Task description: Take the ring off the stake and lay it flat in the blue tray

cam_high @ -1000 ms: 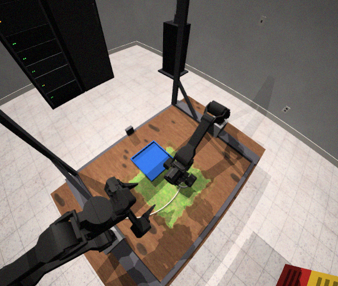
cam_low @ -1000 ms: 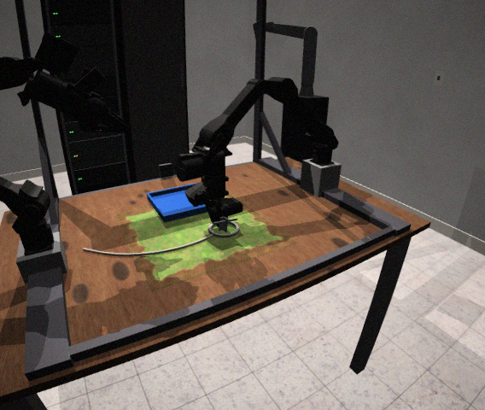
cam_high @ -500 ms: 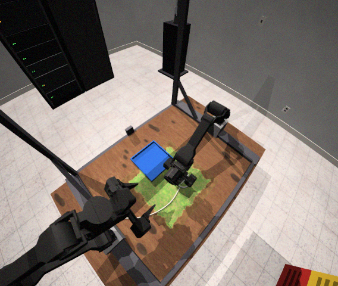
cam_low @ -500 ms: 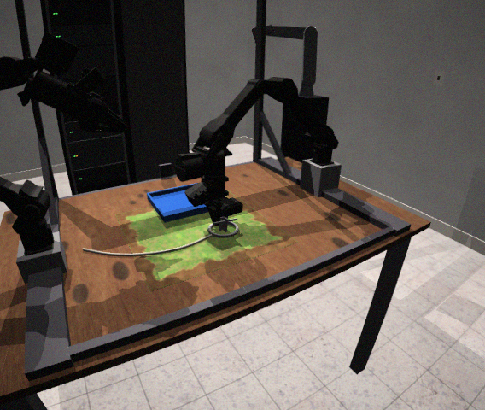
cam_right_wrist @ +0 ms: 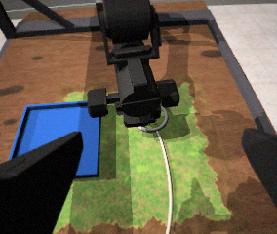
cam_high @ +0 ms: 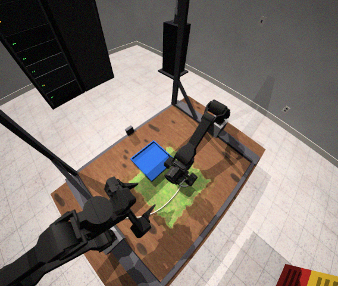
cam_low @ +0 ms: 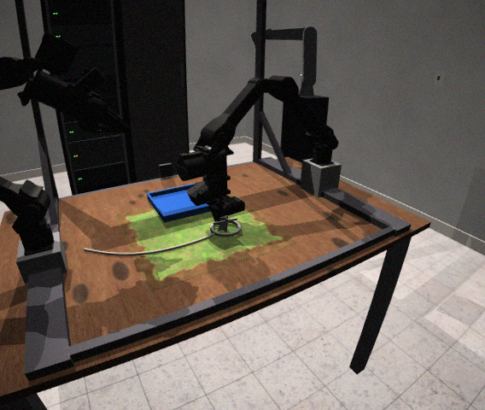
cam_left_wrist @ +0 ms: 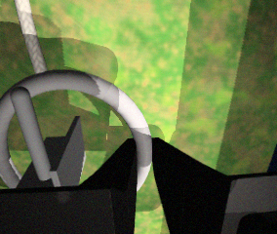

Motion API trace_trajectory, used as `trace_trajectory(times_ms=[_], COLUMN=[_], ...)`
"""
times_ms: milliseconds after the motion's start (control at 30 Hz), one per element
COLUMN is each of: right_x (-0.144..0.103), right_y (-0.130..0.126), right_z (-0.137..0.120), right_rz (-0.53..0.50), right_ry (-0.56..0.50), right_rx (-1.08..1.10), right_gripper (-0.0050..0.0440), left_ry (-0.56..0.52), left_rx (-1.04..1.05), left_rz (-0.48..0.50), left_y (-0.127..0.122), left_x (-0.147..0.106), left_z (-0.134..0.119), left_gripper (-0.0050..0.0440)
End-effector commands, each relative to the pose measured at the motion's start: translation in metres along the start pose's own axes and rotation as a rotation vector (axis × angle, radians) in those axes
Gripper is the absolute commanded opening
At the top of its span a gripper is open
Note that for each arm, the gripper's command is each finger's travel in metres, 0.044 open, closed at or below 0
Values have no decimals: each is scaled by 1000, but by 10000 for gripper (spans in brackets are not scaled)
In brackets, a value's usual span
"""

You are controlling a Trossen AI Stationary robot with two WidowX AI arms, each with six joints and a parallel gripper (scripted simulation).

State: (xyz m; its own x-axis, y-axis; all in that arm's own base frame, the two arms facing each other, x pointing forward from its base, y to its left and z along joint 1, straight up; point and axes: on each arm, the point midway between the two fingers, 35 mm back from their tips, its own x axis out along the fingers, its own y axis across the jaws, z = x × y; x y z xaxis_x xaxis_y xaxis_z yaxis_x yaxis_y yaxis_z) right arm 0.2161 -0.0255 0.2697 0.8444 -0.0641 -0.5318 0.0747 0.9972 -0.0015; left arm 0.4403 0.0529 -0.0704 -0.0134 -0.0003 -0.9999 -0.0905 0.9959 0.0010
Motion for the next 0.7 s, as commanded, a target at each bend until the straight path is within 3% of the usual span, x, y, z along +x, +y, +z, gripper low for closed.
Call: trace_trajectory(times_ms=[0,667], right_x=[-3,-3], right_y=[0,0], right_z=[4,4], right_rz=[-3,-3], right_ry=[-13,-13], right_rx=[2,2], right_gripper=[440,440], left_ry=[-48,-33], left_rx=[-1,0], left_rz=[0,0], left_y=[0,5], left_x=[-23,-16], left_z=[6,19], left_gripper=[3,3])
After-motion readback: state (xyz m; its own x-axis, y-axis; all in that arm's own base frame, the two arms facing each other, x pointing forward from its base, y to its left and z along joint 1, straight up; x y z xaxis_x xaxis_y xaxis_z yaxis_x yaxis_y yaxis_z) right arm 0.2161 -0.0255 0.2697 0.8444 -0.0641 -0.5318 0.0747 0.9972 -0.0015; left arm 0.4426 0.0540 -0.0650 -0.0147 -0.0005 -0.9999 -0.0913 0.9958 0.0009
